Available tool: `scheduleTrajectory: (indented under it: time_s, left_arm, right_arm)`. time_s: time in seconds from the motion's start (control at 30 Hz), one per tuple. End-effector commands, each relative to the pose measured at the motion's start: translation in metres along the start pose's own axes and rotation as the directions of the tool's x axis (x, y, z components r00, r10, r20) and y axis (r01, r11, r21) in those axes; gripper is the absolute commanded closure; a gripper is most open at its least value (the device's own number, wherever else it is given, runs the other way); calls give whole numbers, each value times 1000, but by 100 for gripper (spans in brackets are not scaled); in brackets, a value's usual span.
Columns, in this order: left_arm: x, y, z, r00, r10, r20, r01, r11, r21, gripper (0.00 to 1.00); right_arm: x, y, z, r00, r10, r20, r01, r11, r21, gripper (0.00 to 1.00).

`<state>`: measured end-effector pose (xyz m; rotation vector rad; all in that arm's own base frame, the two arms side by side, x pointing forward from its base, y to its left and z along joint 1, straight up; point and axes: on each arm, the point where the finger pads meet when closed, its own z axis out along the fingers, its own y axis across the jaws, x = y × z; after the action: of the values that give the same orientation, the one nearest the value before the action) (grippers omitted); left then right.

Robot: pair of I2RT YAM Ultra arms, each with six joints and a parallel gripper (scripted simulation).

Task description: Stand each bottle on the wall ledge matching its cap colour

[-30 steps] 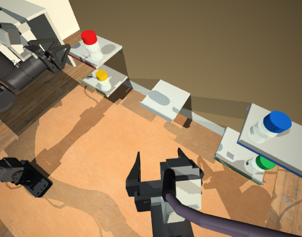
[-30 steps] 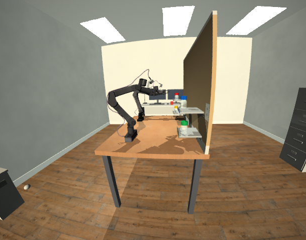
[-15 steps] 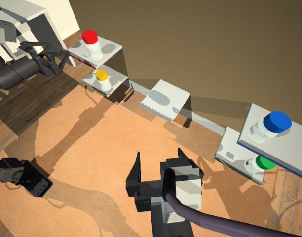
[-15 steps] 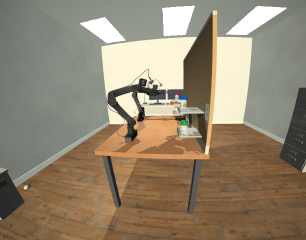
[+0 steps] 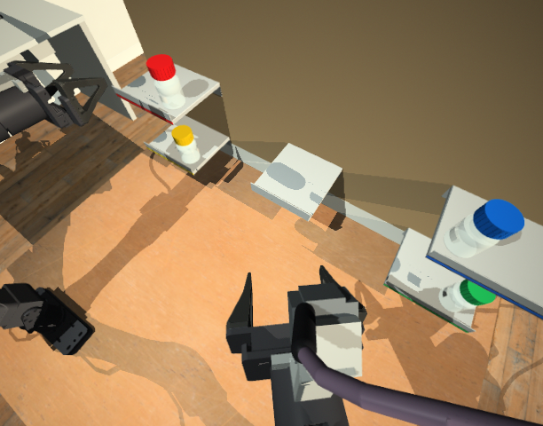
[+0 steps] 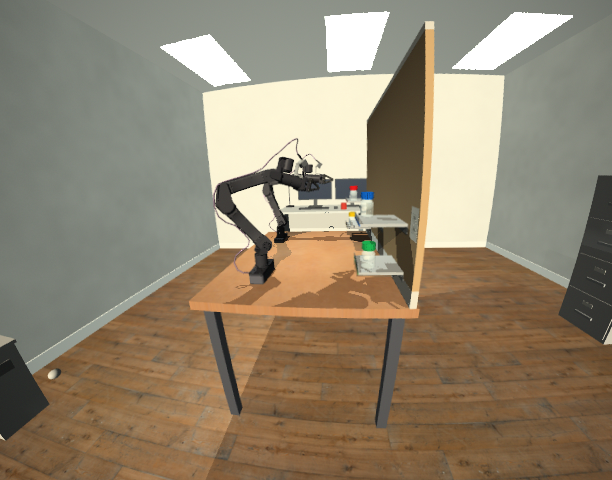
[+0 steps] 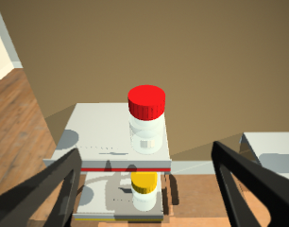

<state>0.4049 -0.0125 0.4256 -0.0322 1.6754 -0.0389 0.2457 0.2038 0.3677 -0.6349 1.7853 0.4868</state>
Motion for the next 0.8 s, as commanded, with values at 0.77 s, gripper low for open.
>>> scheduleTrajectory:
  time_s: [0.77]
  left_arm:
    - [-3, -1, -2, 1000, -3, -8, 3, 1000, 0, 0]
  right_arm:
    - [-18, 0, -12, 999, 0, 52, -1, 1000, 6, 13]
